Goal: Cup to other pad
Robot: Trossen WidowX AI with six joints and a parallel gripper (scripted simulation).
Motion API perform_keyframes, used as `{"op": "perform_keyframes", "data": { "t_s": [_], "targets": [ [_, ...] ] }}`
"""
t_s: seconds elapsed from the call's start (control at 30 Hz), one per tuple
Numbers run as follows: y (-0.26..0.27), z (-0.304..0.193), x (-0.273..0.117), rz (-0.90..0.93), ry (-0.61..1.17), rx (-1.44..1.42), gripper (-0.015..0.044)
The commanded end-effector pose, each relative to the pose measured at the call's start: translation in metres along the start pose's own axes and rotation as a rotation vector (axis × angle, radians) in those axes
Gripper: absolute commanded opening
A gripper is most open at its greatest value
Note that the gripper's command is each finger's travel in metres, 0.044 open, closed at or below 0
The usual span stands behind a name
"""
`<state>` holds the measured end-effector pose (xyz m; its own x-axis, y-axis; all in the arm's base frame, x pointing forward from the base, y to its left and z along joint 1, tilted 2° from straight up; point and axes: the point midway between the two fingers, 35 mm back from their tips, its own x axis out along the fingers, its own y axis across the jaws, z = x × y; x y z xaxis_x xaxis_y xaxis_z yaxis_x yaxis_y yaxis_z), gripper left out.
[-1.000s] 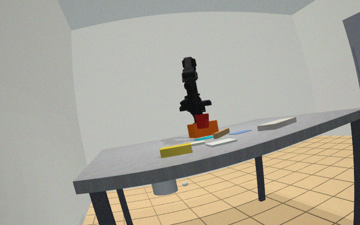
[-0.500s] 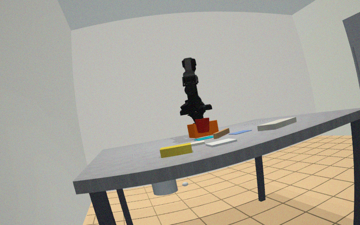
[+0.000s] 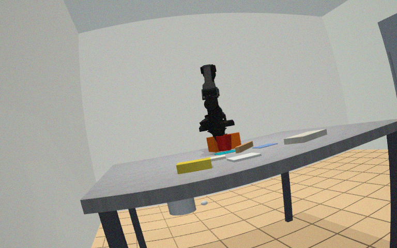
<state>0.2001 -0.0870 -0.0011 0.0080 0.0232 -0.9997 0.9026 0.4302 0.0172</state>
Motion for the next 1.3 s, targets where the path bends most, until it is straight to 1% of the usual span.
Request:
{"op": "perform_keyframes", "data": {
  "t_s": [0.0,0.47,0.63,0.9,1.27],
  "targets": [
    [-0.002,-0.001,0.005,-0.006,0.002,-0.005,0.0000],
    [-0.001,-0.001,0.002,-0.001,0.001,0.000,0.0000],
    [-0.001,-0.001,0.002,-0.001,0.001,0.000,0.0128],
    [0.000,0.000,0.000,-0.001,0.001,0.000,0.0128],
    [0.000,0.000,-0.017,-0.003,0.002,-0.002,0.0128]
  ]
}}
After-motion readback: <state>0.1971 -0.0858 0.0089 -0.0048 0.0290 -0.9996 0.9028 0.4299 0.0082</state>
